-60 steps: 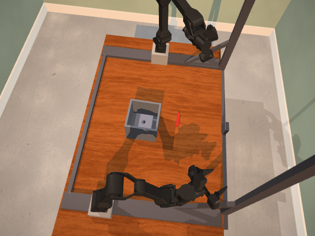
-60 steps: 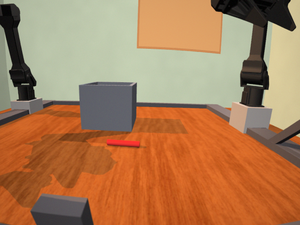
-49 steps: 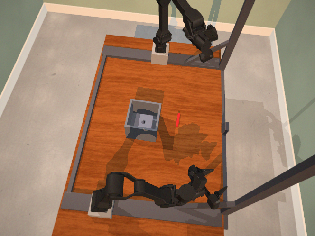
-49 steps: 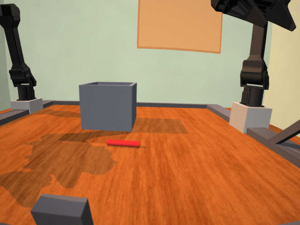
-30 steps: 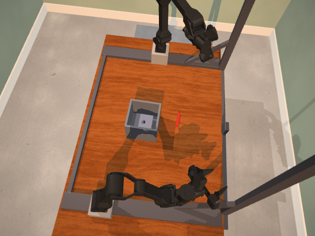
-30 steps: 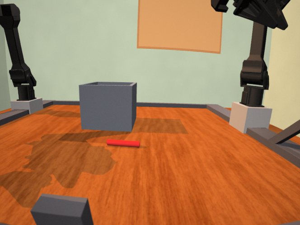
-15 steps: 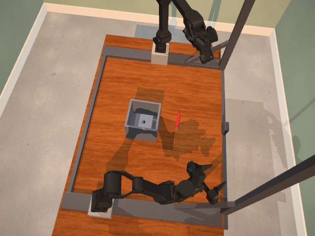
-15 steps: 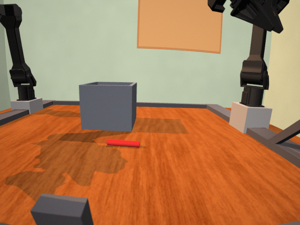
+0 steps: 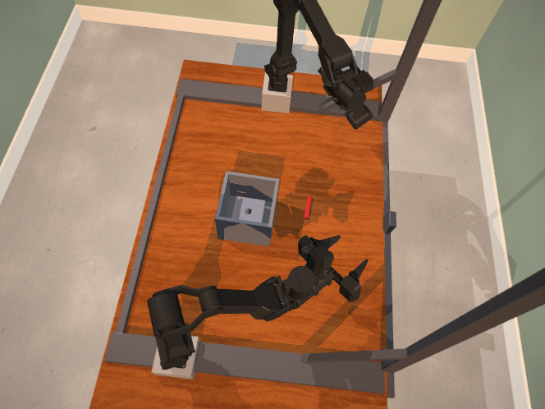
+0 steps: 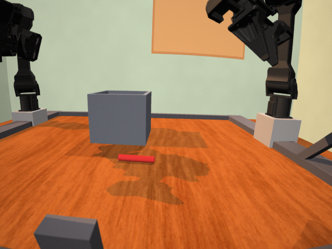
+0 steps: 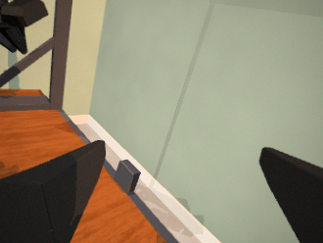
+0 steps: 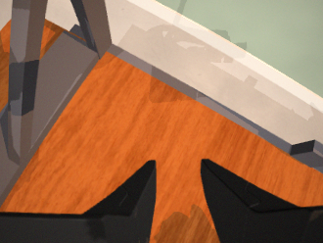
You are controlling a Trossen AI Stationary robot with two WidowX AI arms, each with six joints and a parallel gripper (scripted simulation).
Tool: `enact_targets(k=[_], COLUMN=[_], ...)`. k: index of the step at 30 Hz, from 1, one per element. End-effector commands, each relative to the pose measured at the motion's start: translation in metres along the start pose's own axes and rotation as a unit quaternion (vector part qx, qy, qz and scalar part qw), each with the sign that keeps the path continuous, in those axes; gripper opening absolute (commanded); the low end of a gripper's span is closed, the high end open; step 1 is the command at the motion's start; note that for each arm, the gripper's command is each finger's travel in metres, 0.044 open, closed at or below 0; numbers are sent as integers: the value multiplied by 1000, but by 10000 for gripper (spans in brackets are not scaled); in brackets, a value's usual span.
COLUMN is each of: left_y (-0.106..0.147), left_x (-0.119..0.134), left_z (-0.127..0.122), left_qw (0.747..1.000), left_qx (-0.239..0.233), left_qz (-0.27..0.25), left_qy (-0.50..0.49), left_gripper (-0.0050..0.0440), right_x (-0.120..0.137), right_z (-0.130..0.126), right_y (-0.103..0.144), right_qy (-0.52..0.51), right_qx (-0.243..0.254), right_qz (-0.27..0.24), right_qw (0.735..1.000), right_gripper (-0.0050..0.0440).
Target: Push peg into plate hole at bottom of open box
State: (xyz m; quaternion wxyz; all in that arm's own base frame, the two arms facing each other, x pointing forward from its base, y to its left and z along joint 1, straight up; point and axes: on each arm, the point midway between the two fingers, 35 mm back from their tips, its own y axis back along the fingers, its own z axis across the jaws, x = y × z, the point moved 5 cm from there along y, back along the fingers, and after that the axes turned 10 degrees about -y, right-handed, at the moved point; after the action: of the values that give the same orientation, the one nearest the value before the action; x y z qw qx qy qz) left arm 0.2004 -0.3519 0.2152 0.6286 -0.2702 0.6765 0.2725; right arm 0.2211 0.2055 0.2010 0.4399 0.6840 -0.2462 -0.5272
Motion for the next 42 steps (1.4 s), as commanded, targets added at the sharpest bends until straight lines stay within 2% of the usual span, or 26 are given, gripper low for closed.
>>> enact_targets(k=[1, 6, 8, 11, 23, 25, 34, 40, 42], left_y=[4, 13, 13, 22, 83, 83, 146, 190, 190], left_x=[-28, -46, -46, -57, -92, -92, -111, -118, -118], left_z=[43, 90, 90, 117, 214, 214, 262, 280, 280], left_qw=[999, 997, 997, 994, 974, 974, 949, 929, 929], left_qx=[-33, -76, -76, -103, -216, -216, -300, -353, -353], left_qz=[-16, -20, -20, -23, -28, -28, -27, -21, -21], left_qy=[-8, -21, -21, -27, -64, -64, -91, -110, -110], left_gripper=[440, 440, 440, 440, 440, 440, 440, 440, 440], right_x=[16, 35, 35, 44, 97, 97, 137, 163, 163], right_z=[-16, -31, -31, -40, -71, -71, -88, -96, -96], right_y=[-12, -25, -25, -31, -60, -60, -78, -87, -87], right_qy=[53, 115, 115, 154, 296, 296, 390, 444, 444], right_qx=[20, 36, 36, 45, 46, 46, 20, -8, -8], right_qz=[33, 74, 74, 97, 213, 213, 298, 352, 352], right_qw=[998, 990, 990, 982, 930, 930, 871, 824, 824], right_gripper=[125, 125, 125, 125, 125, 125, 125, 125, 125])
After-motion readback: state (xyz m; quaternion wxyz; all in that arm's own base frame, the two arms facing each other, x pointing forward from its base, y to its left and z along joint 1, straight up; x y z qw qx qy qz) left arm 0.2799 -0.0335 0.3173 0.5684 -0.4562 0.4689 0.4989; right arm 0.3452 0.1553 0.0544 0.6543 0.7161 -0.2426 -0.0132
